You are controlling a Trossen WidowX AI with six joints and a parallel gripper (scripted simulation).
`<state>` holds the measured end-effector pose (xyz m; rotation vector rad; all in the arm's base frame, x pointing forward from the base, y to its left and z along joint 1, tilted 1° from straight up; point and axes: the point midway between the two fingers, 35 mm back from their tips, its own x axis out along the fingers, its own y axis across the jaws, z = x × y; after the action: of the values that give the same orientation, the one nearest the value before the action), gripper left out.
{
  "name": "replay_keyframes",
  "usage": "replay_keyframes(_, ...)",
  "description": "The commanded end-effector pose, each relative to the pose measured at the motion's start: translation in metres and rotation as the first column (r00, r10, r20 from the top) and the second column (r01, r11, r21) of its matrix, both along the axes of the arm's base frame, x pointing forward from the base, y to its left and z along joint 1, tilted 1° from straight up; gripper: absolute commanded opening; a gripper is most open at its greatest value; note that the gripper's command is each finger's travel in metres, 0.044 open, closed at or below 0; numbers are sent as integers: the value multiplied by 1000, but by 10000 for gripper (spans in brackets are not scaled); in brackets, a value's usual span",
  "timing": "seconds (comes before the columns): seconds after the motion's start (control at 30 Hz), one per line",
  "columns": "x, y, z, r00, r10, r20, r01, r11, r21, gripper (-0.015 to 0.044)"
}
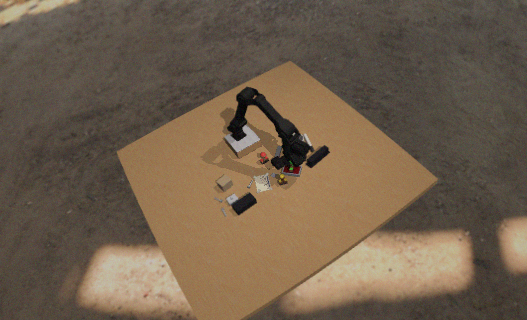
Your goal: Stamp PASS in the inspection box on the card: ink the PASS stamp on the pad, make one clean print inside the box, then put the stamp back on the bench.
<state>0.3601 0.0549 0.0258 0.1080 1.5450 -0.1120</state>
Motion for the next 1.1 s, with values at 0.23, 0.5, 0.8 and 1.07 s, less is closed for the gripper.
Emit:
replay_keyframes(0.23, 1, 0, -2, 1000, 0, -1, 0, 1000, 0, 0)
replay_keyframes(0.5, 1, 0, 2, 1000, 0, -1, 0, 1000, 0, 0)
replay_keyframes(0.8, 0, 0, 6, 1000, 0, -1, 0, 1000, 0, 0)
replay_keyframes(1.07, 0, 0, 10, 1000, 0, -1, 0, 1000, 0, 0)
